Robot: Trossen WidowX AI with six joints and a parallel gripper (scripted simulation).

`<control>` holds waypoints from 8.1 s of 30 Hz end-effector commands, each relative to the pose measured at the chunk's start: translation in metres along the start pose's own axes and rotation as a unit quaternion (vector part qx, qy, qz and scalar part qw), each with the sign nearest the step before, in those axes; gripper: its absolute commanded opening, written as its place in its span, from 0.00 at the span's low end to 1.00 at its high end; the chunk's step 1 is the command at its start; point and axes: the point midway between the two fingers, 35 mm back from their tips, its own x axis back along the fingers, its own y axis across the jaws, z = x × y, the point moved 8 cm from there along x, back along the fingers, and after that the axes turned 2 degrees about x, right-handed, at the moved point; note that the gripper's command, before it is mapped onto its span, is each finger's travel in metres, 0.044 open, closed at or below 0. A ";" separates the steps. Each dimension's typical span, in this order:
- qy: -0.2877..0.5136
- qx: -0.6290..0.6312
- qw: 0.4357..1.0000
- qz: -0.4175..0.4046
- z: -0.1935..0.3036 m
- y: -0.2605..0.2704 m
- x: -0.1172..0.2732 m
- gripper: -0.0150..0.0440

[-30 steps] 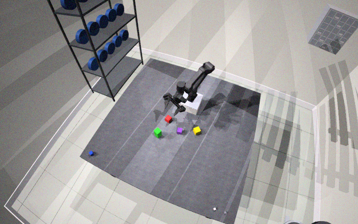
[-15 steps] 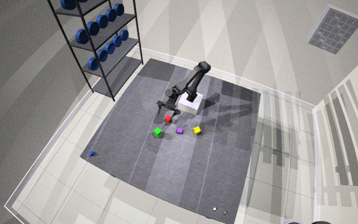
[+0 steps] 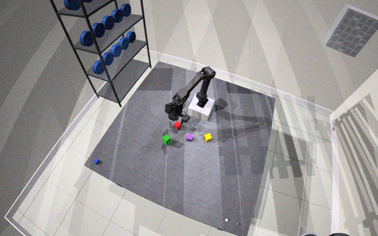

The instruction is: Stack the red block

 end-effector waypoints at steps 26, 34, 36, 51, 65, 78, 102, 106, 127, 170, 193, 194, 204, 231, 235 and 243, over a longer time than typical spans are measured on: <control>0.128 -0.049 0.990 -0.008 0.017 -0.003 -0.059 1.00; 0.128 -0.049 0.990 -0.008 0.020 -0.003 -0.071 1.00; 0.128 -0.049 0.990 -0.008 0.020 -0.003 -0.074 1.00; 0.129 -0.049 0.990 -0.008 0.027 -0.002 -0.098 1.00; 0.129 -0.049 0.990 -0.008 0.030 -0.002 -0.106 1.00; 0.129 -0.049 0.990 -0.008 0.030 -0.002 -0.106 0.78; 0.128 -0.049 0.990 -0.008 0.016 -0.003 -0.057 0.25; 0.128 -0.049 0.990 -0.007 0.011 -0.004 -0.036 0.25; 0.128 -0.050 0.991 -0.008 -0.016 -0.007 0.007 0.25; 0.122 -0.049 0.991 -0.008 -0.162 -0.003 -0.030 0.25; 0.122 -0.049 0.991 -0.008 -0.155 -0.003 -0.061 0.25; 0.122 -0.049 0.991 -0.008 -0.155 -0.003 -0.062 0.25; 0.122 -0.049 0.991 -0.008 -0.155 -0.003 -0.062 0.25; 0.122 -0.047 0.991 -0.008 -0.155 -0.004 -0.061 0.70; 0.122 -0.047 0.991 -0.008 -0.155 -0.004 -0.061 0.88; 0.122 -0.047 0.991 -0.008 -0.155 -0.004 -0.061 1.00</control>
